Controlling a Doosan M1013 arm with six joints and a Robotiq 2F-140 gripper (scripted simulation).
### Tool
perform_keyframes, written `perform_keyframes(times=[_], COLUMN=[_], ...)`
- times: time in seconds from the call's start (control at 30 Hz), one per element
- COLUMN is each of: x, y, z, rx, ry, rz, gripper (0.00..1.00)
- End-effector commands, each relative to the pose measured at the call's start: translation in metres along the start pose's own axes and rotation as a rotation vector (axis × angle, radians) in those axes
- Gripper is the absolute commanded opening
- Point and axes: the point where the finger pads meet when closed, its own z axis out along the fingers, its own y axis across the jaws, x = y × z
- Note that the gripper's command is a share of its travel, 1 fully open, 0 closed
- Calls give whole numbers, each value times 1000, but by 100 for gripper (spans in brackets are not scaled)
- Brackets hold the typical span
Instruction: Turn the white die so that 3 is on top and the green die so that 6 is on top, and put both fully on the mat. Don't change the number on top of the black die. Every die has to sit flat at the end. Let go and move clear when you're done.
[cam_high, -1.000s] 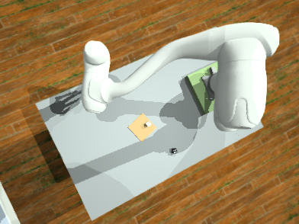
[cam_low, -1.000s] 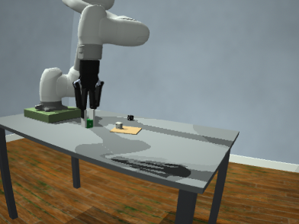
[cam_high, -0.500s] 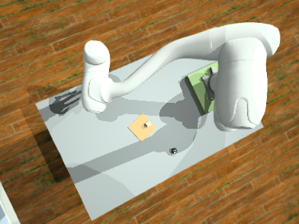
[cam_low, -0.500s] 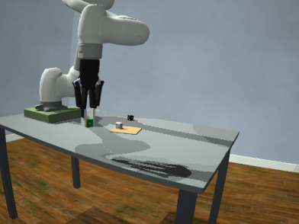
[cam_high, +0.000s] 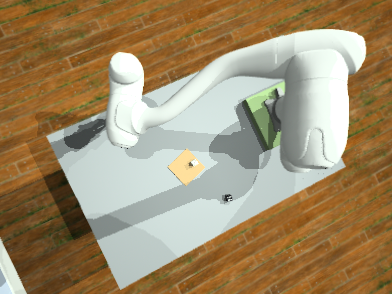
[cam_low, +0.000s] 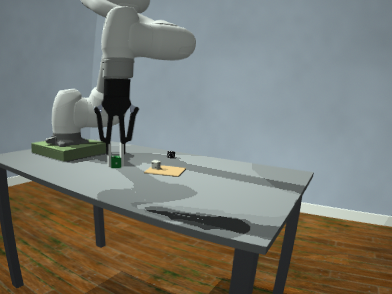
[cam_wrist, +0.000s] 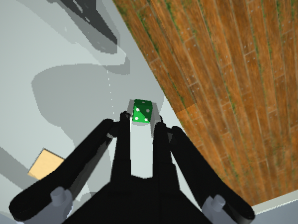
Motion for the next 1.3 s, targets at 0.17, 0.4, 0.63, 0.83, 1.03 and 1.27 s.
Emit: perform_keyframes(times=[0.17, 0.4, 0.63, 0.83, 1.03, 1.27], x=[1, 1, 2, 3, 3, 4], y=[-1, -1, -2, -2, -3, -3], z=[1, 3, 4, 6, 7, 8], rx=[-8, -8, -8, -7, -6, -6], ry=[2, 4, 5, 6, 7, 8], rz=[307, 600, 904, 1124, 1385, 1621], gripper=[24, 24, 24, 24, 24, 24])
